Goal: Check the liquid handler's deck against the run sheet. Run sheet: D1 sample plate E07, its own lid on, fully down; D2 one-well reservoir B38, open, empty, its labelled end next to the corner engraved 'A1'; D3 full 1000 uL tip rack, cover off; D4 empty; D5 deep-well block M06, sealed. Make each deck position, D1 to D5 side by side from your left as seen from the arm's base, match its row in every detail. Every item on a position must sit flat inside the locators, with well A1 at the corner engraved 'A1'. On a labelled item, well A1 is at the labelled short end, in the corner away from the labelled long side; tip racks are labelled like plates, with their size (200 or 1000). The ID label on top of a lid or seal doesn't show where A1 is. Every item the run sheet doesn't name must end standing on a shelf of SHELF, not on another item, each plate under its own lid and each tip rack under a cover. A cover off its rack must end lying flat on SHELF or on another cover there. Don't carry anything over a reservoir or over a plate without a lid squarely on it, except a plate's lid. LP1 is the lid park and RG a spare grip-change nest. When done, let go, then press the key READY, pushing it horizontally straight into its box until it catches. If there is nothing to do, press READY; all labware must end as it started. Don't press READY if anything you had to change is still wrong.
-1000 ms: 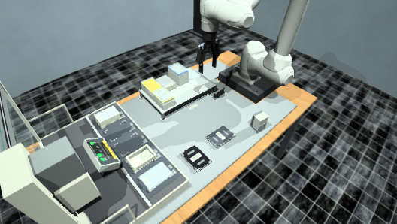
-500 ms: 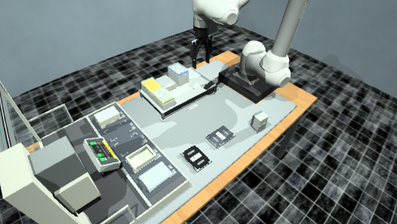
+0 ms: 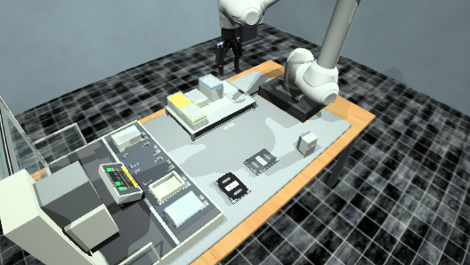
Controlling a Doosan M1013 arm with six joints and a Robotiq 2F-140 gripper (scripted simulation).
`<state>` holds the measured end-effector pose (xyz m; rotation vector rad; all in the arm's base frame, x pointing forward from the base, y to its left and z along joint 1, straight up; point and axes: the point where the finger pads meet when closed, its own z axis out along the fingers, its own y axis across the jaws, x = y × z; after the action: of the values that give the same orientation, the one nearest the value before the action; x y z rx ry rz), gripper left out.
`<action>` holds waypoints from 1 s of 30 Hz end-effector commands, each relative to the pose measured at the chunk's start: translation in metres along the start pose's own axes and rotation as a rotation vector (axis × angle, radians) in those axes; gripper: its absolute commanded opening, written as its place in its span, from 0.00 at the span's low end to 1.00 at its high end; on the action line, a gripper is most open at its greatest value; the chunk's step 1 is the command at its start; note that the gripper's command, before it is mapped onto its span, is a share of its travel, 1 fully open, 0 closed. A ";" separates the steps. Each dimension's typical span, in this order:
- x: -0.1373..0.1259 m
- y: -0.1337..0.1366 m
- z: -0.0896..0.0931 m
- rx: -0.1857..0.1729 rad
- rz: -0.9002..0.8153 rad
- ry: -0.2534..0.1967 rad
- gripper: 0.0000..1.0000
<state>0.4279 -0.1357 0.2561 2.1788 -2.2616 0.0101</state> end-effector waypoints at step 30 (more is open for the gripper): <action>0.139 -0.005 0.000 0.001 0.000 0.000 0.67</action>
<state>0.4274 -0.2665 0.2567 2.1791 -2.2616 0.0097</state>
